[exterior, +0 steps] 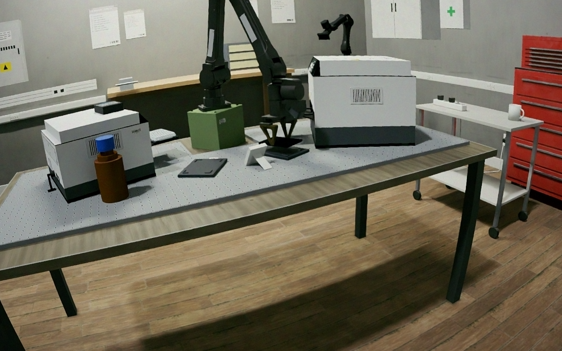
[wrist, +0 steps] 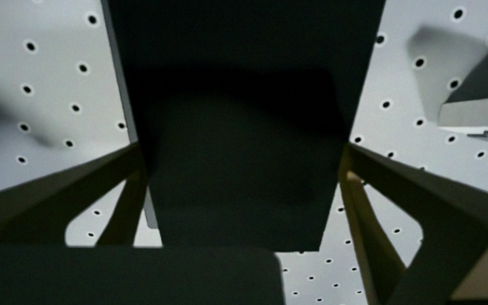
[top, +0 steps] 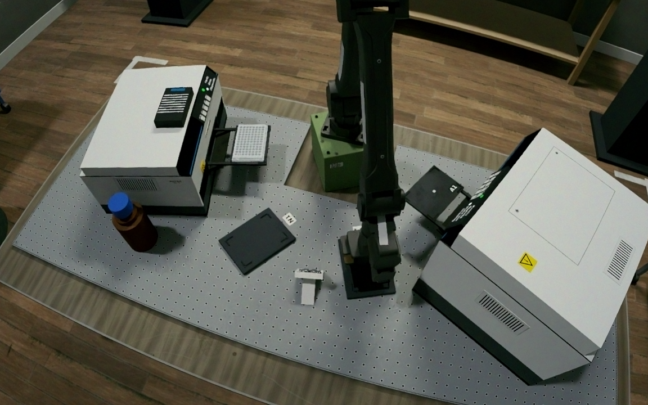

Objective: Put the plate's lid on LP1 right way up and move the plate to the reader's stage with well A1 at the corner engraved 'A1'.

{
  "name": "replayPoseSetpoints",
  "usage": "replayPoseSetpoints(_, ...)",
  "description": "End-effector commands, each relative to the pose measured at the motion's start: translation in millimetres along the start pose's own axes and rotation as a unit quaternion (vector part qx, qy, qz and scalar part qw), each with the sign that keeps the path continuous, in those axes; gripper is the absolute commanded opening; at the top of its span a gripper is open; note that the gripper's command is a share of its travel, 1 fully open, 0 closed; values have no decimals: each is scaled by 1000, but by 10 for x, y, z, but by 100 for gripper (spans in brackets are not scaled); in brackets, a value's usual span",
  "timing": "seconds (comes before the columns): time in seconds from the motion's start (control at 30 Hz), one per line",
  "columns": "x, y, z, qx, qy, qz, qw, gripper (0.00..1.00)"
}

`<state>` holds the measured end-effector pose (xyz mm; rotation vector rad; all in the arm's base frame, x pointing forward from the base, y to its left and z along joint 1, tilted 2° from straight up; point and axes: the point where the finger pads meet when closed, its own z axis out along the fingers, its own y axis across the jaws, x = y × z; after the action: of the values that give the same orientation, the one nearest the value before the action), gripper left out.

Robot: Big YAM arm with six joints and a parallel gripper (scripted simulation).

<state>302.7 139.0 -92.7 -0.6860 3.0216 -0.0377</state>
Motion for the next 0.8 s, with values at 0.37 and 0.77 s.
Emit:
replayPoseSetpoints(0.37,-62,32,15,0,-6,-3,1000,85)
replayPoseSetpoints(0.77,-22,31,41,0,-1,-3,1000,85)
